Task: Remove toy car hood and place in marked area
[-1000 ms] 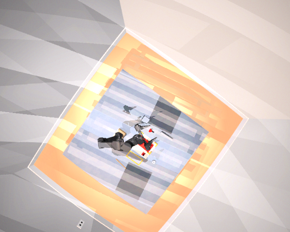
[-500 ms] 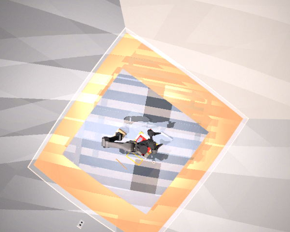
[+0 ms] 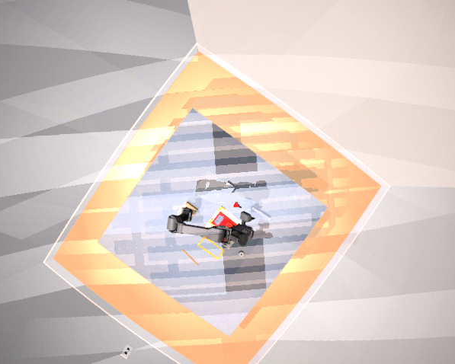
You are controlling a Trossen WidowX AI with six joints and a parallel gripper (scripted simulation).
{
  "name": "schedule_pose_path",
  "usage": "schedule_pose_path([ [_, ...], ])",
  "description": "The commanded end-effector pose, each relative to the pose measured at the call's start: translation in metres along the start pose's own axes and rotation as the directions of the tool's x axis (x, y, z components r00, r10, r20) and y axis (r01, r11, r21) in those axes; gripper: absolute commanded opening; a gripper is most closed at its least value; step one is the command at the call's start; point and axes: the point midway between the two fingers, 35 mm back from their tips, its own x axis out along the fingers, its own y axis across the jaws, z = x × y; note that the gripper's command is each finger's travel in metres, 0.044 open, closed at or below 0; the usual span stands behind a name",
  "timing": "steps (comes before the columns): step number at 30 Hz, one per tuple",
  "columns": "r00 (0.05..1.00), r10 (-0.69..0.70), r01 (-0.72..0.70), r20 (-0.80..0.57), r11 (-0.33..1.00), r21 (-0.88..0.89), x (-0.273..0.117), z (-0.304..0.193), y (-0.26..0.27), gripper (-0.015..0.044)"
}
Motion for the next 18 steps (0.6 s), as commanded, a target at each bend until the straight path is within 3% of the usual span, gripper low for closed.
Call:
schedule_pose_path([
  [1,0.991,-0.07,0.077,-0.115,0.995,0.057,0.022,-0.026,-0.027,0.044],
  [9,0.926,-0.175,0.232,-0.335,0.963,0.138,0.049,-0.079,-0.078,0.044],
  [18,0.784,-0.237,0.404,-0.574,0.896,0.182,0.057,-0.149,-0.125,0.044],
])
